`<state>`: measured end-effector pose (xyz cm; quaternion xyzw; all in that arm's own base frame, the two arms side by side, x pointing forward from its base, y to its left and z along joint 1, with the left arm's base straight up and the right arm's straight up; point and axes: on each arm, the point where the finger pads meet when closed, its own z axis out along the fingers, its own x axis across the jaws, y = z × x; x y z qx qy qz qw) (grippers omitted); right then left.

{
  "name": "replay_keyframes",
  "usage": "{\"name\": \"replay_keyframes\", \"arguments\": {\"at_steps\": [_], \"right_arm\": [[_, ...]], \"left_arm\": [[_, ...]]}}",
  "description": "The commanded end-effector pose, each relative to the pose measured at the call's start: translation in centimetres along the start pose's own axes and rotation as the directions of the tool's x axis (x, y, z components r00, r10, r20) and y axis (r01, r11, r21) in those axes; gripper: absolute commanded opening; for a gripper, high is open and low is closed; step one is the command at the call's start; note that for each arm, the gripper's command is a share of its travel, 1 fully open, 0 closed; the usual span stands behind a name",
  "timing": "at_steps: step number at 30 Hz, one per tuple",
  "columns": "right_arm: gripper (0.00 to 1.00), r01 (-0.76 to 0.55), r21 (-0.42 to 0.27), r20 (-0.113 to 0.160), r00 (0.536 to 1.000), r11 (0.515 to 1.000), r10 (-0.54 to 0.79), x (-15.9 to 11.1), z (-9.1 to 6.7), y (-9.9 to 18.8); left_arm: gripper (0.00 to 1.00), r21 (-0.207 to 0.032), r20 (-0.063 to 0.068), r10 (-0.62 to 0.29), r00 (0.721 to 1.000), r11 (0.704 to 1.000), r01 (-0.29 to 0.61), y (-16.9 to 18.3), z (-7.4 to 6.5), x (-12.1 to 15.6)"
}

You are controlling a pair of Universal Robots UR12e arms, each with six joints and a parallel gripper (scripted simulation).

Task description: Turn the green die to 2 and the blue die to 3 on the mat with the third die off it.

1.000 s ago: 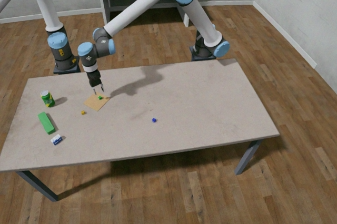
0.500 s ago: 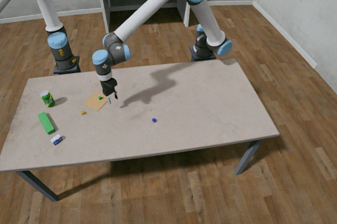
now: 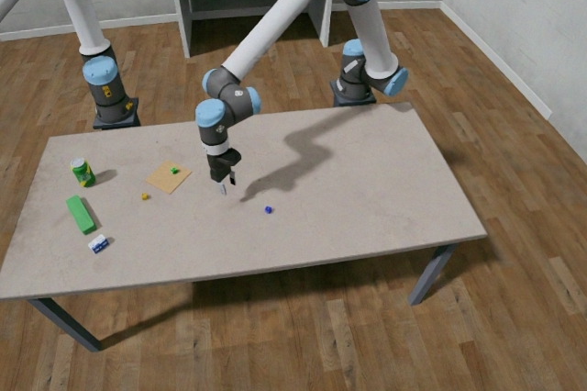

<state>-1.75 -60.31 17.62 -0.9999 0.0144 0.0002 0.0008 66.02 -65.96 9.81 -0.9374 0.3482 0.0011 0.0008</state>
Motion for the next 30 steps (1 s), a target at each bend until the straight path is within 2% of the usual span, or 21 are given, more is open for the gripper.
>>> {"name": "replay_keyframes", "arguments": {"at_steps": [1, 2, 6, 11, 15, 20, 21, 30], "right_arm": [[1.0, 0.0, -0.002, 0.0, 1.0, 1.0, 0.0, 0.0, -0.1, 0.1], [1.0, 0.0, -0.002, 0.0, 1.0, 1.0, 0.0, 0.0, -0.1, 0.1], [1.0, 0.0, -0.002, 0.0, 1.0, 1.0, 0.0, 0.0, -0.1, 0.1], [1.0, 0.0, -0.002, 0.0, 1.0, 1.0, 0.0, 0.0, -0.1, 0.1], [1.0, 0.0, -0.002, 0.0, 1.0, 1.0, 0.0, 0.0, -0.1, 0.1], [1.0, 0.0, -0.002, 0.0, 1.0, 1.0, 0.0, 0.0, -0.1, 0.1], [1.0, 0.0, -0.002, 0.0, 1.0, 1.0, 0.0, 0.0, -0.1, 0.1], [1.0, 0.0, -0.002, 0.0, 1.0, 1.0, 0.0, 0.0, -0.1, 0.1]], "left_arm": [[1.0, -0.001, -0.003, -0.012, 1.0, 1.0, 0.012, -1.0, -0.2, -0.1], [1.0, -0.001, -0.003, -0.041, 0.999, 0.999, 0.041, -3.2, -0.1, -0.6], [1.0, -0.001, -0.003, -0.079, 0.997, 0.997, 0.079, -6.1, -0.1, -1.4], [1.0, -0.001, -0.002, -0.151, 0.989, 0.989, 0.151, -11.4, 0.0, -3.1], [1.0, -0.001, -0.002, -0.188, 0.982, 0.982, 0.188, -14.1, 0.1, -4.1], [1.0, -0.001, -0.002, -0.194, 0.981, 0.981, 0.194, -14.6, 0.1, -4.2], [0.7, -0.001, -0.002, -0.194, 0.981, 0.981, 0.194, -14.6, 0.1, -4.2], [0.7, -0.001, -0.002, -0.194, 0.981, 0.981, 0.194, -14.6, 0.1, -4.2]]}}
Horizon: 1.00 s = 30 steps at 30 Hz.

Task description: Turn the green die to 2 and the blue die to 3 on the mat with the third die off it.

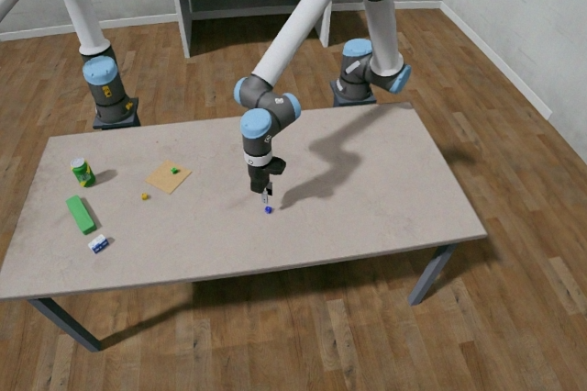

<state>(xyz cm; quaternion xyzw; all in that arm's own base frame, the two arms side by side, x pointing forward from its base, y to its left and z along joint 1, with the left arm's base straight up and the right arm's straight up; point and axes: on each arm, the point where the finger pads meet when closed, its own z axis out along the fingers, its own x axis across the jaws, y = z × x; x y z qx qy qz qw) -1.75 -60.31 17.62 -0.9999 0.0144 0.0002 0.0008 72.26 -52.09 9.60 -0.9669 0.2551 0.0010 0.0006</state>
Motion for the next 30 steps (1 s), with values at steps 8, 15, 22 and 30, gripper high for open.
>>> {"name": "replay_keyframes", "arguments": {"at_steps": [8, 15, 22, 30], "right_arm": [[1.0, 0.0, -0.002, 0.0, 1.0, 1.0, 0.0, 0.0, -0.1, 0.1], [1.0, 0.0, -0.002, 0.0, 1.0, 1.0, 0.0, 0.0, -0.1, 0.1], [1.0, 0.0, -0.002, 0.0, 1.0, 1.0, 0.0, 0.0, -0.1, 0.1], [1.0, 0.0, -0.002, 0.0, 1.0, 1.0, 0.0, 0.0, -0.1, 0.1]], "left_arm": [[0.7, -0.001, -0.002, 0.0, 1.0, 1.0, 0.0, 0.0, -0.1, 0.1], [0.7, -0.001, -0.002, 0.0, 1.0, 1.0, 0.0, 0.0, 0.1, 0.1], [0.7, -0.001, -0.002, 0.0, 1.0, 1.0, 0.0, 0.0, 0.5, 0.1], [0.7, -0.001, -0.002, 0.0, 1.0, 1.0, 0.0, 0.0, 1.5, 0.1]]}}
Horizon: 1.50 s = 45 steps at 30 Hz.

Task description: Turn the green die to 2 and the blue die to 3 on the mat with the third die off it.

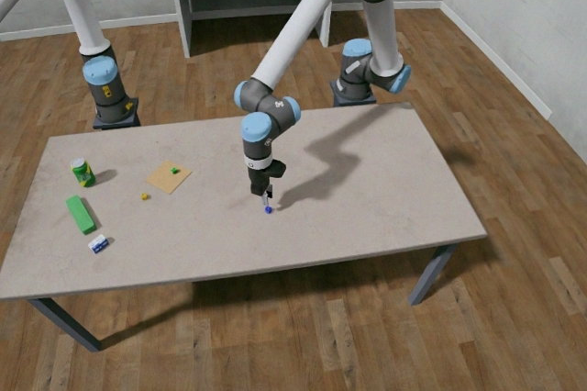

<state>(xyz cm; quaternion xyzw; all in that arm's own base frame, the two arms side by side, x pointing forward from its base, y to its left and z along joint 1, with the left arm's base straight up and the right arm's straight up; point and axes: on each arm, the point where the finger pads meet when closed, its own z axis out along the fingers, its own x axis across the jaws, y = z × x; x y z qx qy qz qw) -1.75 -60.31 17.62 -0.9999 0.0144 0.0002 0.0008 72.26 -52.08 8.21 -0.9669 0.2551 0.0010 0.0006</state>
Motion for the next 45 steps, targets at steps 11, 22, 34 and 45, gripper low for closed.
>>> {"name": "replay_keyframes", "arguments": {"at_steps": [11, 22, 34, 45], "right_arm": [[1.0, 0.0, -0.002, 0.0, 1.0, 1.0, 0.0, 0.0, -0.1, 0.1], [1.0, 0.0, -0.002, 0.0, 1.0, 1.0, 0.0, 0.0, -0.1, 0.1], [1.0, 0.0, -0.002, 0.0, 1.0, 1.0, 0.0, 0.0, -0.1, 0.1], [1.0, 0.0, -0.002, 0.0, 1.0, 1.0, 0.0, 0.0, -0.1, 0.1]], "left_arm": [[0.7, -0.001, -0.002, 0.0, 1.0, 1.0, 0.0, 0.0, 1.5, 0.1], [0.7, -0.001, -0.002, 0.0, 1.0, 1.0, 0.0, 0.0, 3.0, 0.1], [0.7, -0.001, -0.002, 0.0, 1.0, 1.0, 0.0, 0.0, 3.6, 0.1], [0.7, -0.001, -0.002, 0.0, 1.0, 1.0, 0.0, 0.0, 3.7, 0.1]]}}
